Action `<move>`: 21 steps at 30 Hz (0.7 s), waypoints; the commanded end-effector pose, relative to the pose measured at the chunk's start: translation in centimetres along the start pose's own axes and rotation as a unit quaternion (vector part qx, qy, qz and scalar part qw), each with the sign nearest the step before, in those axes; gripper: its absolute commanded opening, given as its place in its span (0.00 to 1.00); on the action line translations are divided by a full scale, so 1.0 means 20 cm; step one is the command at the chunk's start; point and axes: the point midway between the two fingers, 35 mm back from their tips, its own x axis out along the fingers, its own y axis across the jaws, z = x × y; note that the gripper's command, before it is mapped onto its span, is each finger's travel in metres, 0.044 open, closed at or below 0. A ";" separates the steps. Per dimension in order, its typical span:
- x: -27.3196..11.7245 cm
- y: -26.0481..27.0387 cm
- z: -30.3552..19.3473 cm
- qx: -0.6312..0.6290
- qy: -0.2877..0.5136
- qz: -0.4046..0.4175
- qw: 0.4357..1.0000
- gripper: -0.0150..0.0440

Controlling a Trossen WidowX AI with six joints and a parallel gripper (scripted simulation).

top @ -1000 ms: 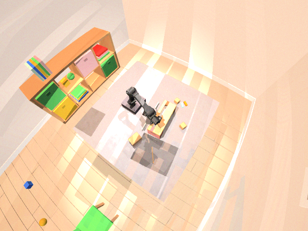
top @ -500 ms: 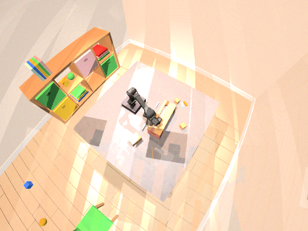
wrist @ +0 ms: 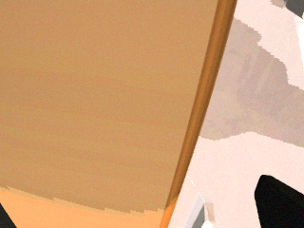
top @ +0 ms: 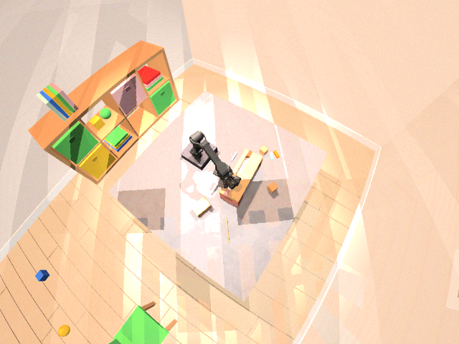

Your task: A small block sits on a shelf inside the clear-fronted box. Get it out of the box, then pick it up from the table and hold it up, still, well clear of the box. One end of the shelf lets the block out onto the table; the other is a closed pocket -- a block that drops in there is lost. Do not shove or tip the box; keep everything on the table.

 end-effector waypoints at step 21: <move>0.08 0.00 -0.20 0.000 0.002 0.000 1.000 0.93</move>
